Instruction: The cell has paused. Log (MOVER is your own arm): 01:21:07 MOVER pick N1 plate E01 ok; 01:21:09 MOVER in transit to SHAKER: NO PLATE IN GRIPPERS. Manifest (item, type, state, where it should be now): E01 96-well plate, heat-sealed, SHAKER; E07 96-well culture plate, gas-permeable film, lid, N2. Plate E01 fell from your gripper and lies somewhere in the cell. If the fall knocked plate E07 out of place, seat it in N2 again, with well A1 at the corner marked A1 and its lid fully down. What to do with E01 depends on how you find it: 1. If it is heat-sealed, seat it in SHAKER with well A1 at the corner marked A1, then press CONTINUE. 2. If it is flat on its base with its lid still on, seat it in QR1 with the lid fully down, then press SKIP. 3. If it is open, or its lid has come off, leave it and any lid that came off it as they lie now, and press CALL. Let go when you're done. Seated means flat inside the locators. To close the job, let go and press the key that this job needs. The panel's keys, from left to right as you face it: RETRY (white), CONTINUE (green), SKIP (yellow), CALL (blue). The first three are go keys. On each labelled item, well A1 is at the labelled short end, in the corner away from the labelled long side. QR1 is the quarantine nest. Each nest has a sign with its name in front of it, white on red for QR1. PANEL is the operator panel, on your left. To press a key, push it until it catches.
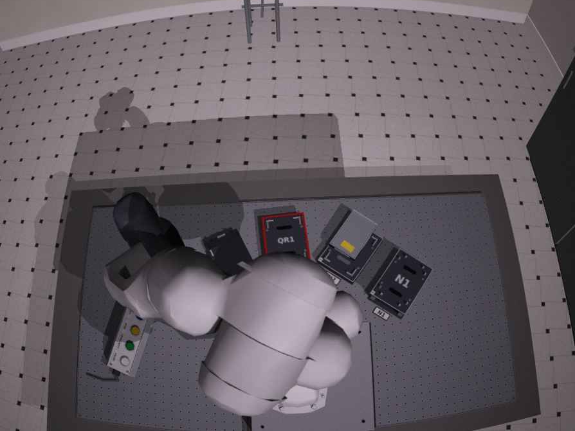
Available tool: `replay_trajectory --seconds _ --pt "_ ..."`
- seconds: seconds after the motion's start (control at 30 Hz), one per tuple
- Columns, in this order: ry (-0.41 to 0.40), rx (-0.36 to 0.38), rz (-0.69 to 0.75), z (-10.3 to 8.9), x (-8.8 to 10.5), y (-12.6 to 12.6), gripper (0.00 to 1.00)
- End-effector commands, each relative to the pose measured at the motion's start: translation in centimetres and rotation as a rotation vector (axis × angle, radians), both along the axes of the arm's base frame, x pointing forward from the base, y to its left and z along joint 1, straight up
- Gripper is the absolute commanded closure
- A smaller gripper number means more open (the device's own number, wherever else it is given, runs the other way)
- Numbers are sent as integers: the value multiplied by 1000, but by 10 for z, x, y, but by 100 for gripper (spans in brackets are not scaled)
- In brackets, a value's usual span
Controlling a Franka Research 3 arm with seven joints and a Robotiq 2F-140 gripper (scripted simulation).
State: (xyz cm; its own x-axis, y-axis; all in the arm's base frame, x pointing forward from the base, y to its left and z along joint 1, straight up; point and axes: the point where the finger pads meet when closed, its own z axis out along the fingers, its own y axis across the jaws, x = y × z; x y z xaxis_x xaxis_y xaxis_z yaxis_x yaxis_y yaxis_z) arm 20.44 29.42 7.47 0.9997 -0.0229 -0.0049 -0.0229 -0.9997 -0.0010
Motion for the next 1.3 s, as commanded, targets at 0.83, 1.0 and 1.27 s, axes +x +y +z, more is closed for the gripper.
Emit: replay_trajectory --seconds 0.83,1.0,1.27 --pt "6 35 -168 9 111 -84 90" --pt "3 42 -257 10 153 -146 90" --pt "-3 38 -408 7 194 -273 90"
